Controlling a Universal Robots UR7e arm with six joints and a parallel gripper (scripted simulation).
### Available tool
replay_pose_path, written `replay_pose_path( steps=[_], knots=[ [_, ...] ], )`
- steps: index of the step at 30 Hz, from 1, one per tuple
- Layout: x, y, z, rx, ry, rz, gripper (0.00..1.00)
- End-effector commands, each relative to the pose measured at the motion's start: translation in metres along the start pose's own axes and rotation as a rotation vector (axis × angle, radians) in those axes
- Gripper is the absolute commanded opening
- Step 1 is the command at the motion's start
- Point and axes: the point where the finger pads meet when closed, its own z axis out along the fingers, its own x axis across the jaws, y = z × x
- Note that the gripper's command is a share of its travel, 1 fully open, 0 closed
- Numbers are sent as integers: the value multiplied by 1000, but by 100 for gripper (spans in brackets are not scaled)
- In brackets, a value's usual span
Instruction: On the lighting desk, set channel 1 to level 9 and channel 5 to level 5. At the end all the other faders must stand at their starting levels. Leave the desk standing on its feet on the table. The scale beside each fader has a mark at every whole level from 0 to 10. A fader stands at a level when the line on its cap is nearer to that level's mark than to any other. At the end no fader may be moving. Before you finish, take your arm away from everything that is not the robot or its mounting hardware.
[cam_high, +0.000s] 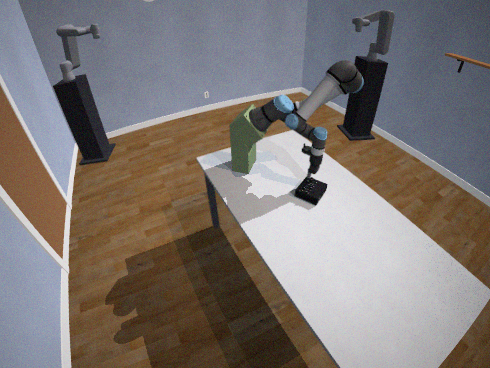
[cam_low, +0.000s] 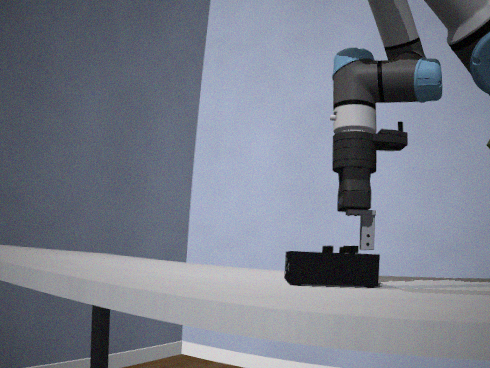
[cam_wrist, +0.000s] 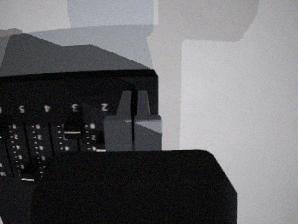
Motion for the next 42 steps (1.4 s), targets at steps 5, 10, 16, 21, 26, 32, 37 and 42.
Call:
replay_pose_path(
  steps=[5, 10, 16, 21, 26, 32, 37, 42],
  knots=[
    [1, 4, 0, -2, 0, -4, 0],
    [1, 6, 0, -2, 0, -4, 0],
    [1, 8, 0, -2, 0, -4, 0],
    [1, 10, 0, -2, 0, -4, 0],
    [1, 13, 0, -2, 0, -4, 0],
    [1, 16, 0, -2, 0, -4, 0],
    [1, 18, 0, -2, 0, -4, 0],
    [1, 21, 0, -2, 0, -4, 0]
  ],
)
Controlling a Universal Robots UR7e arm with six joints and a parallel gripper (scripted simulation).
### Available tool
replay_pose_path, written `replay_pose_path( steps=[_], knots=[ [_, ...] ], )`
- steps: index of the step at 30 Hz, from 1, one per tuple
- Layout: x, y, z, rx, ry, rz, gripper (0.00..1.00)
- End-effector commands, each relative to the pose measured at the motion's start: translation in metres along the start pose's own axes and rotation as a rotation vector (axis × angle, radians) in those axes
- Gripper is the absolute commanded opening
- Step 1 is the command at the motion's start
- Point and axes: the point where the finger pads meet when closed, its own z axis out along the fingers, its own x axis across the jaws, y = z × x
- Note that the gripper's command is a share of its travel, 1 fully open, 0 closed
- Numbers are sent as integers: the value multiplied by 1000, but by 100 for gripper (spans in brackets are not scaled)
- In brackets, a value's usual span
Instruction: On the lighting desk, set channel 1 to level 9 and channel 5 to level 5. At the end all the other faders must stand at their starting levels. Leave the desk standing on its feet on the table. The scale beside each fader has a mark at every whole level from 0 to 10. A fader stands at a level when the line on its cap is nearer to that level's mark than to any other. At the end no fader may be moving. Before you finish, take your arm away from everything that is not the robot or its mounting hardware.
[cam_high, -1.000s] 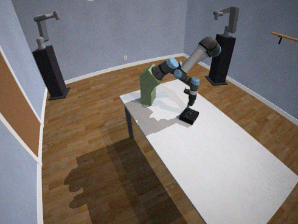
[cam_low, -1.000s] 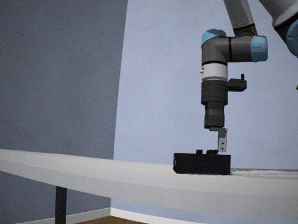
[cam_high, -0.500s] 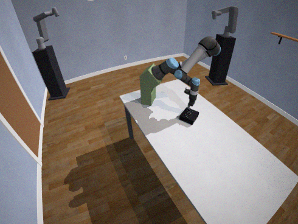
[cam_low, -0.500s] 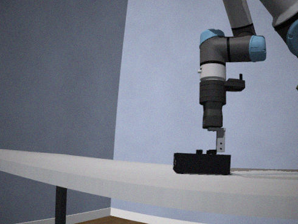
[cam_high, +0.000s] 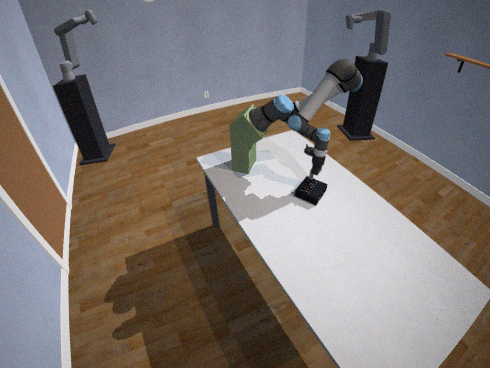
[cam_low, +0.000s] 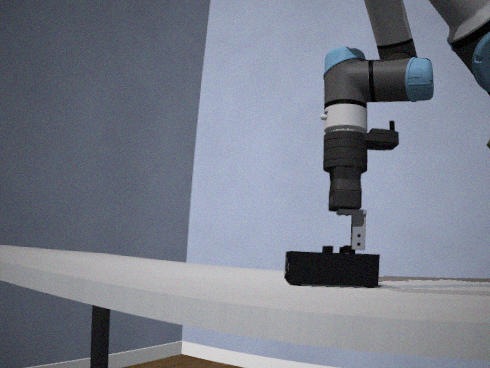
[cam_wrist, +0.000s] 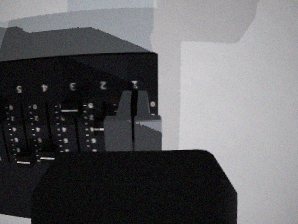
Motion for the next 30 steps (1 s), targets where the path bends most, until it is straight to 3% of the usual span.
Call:
replay_pose_path(
  steps=[1, 30],
  knots=[
    [1, 6, 0, -4, 0, -5, 0],
    [1, 20, 0, -4, 0, -5, 0]
  ],
)
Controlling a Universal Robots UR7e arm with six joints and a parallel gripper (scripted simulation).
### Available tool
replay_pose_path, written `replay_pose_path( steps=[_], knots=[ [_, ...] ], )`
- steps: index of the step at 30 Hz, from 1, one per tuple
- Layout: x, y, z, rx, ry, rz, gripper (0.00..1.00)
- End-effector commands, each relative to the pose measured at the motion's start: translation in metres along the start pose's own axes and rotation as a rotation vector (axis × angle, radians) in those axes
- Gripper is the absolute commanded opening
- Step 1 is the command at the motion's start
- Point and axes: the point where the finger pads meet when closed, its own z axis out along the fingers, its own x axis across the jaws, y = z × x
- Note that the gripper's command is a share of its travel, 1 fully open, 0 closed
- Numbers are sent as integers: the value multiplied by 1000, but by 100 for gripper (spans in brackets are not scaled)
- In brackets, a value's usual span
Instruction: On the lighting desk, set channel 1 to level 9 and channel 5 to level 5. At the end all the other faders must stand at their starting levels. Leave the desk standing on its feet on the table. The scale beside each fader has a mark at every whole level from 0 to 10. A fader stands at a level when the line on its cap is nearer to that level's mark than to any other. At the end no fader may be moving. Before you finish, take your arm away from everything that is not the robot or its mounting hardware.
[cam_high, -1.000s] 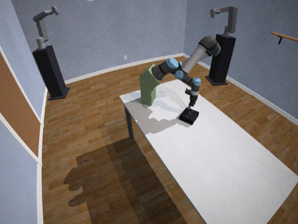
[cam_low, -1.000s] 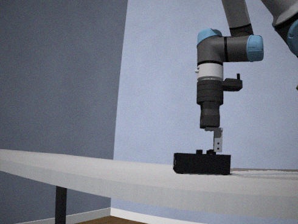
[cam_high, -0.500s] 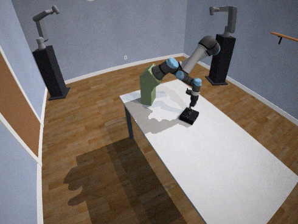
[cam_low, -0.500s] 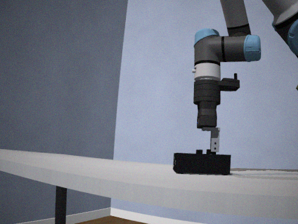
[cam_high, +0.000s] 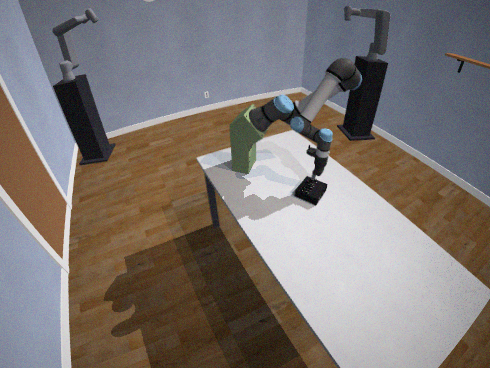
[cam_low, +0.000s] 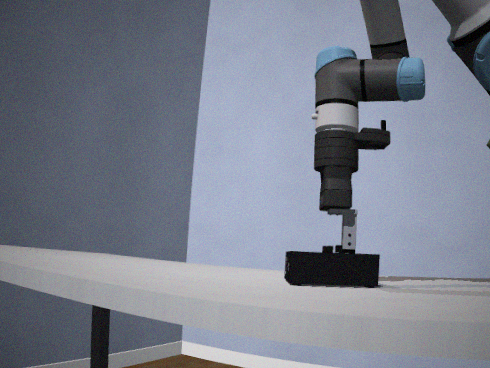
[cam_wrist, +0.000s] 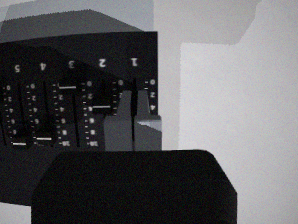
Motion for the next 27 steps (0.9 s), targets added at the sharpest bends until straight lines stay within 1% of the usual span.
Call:
replay_pose_path(
  steps=[1, 27],
  knots=[
    [1, 5, 0, -4, 0, -4, 0],
    [1, 10, 0, -4, 0, -4, 0]
  ],
)
